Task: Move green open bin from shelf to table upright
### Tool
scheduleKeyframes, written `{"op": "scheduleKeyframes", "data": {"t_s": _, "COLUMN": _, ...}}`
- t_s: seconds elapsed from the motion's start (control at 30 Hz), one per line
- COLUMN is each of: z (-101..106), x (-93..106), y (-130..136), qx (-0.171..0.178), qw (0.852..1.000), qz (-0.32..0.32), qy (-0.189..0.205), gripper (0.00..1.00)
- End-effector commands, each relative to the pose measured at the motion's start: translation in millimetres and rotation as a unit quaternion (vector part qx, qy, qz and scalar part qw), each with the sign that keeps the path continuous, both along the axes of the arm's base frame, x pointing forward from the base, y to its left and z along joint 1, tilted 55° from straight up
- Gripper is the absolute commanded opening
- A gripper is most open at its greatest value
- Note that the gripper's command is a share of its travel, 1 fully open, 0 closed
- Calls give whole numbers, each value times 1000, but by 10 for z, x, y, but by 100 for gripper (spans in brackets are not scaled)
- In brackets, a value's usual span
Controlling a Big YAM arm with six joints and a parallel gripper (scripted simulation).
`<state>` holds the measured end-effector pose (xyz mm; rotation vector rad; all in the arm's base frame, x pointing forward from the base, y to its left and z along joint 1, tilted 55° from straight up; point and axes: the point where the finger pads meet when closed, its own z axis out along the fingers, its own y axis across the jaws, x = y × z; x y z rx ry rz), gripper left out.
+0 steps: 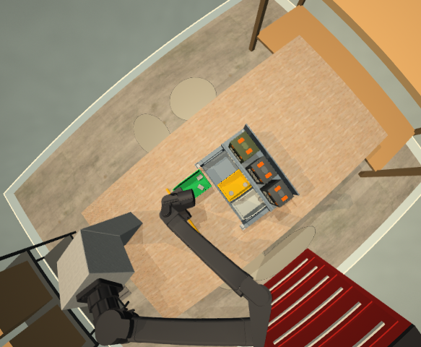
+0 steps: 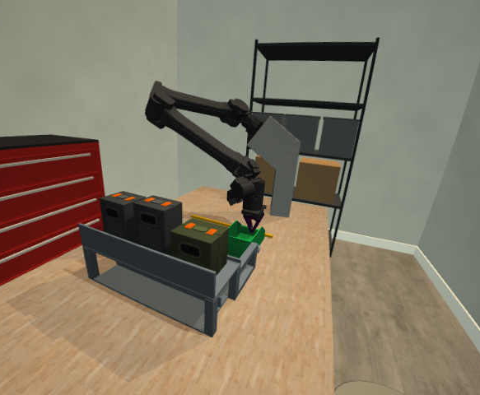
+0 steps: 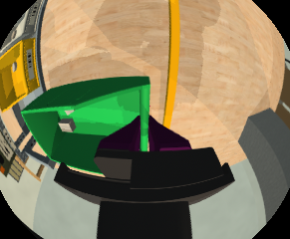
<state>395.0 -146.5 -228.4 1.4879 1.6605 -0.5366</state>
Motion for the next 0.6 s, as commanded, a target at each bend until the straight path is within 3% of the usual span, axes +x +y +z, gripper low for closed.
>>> {"op": "scheduleKeyframes", "data": {"t_s": 0.0, "z": -31, "x": 4, "y": -33, "qx": -1, "qw": 1000, "qz": 1, "qy": 2, "gripper": 0}}
{"op": "scheduleKeyframes", "data": {"t_s": 0.53, "z": -30, "x": 4, "y": -33, "qx": -1, "qw": 1000, "qz": 1, "qy": 2, "gripper": 0}}
{"op": "scheduleKeyframes", "data": {"t_s": 0.57, "z": -30, "x": 4, "y": -33, "qx": -1, "qw": 1000, "qz": 1, "qy": 2, "gripper": 90}}
